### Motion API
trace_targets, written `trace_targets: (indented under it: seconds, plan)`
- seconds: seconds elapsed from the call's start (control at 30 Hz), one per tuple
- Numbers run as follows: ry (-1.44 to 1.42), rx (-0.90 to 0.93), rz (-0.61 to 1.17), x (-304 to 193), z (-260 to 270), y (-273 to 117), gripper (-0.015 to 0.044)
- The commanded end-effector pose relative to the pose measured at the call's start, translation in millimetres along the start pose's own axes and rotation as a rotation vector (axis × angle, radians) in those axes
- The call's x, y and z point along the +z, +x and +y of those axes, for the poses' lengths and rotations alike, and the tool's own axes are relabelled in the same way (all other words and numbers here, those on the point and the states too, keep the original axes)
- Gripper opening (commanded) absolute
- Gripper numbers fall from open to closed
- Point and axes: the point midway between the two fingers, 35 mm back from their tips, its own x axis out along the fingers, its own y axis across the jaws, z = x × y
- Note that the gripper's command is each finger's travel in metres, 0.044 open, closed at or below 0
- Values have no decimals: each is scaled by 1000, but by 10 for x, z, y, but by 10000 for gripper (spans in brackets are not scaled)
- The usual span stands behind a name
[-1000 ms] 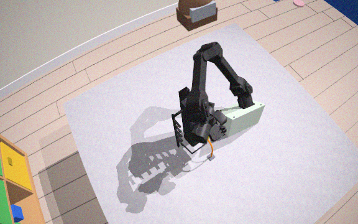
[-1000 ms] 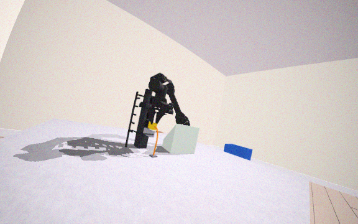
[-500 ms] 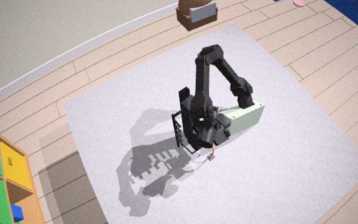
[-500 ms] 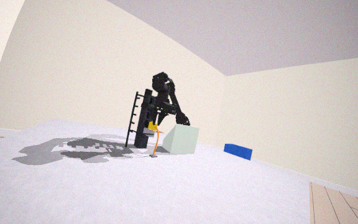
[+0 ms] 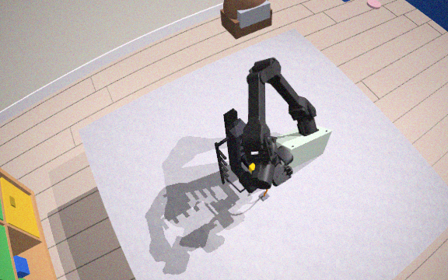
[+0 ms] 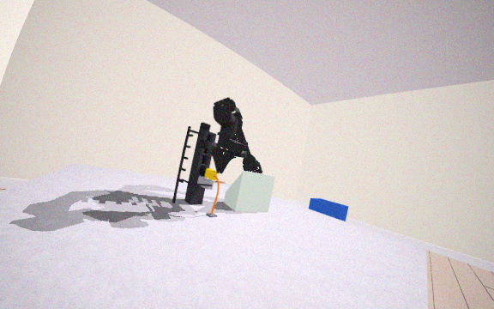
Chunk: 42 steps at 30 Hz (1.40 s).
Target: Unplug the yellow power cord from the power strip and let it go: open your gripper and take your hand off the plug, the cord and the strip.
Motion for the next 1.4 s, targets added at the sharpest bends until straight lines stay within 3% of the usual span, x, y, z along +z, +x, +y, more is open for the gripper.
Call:
trace_targets:
  seconds: [0.0,0.6,1.37]
  plan:
    - [7,4,2,-35,-10,19,157]
    - [-11,-9,6,-41,-3,-74,160]
    - [-11,-8,8,-404,4,-73,160]
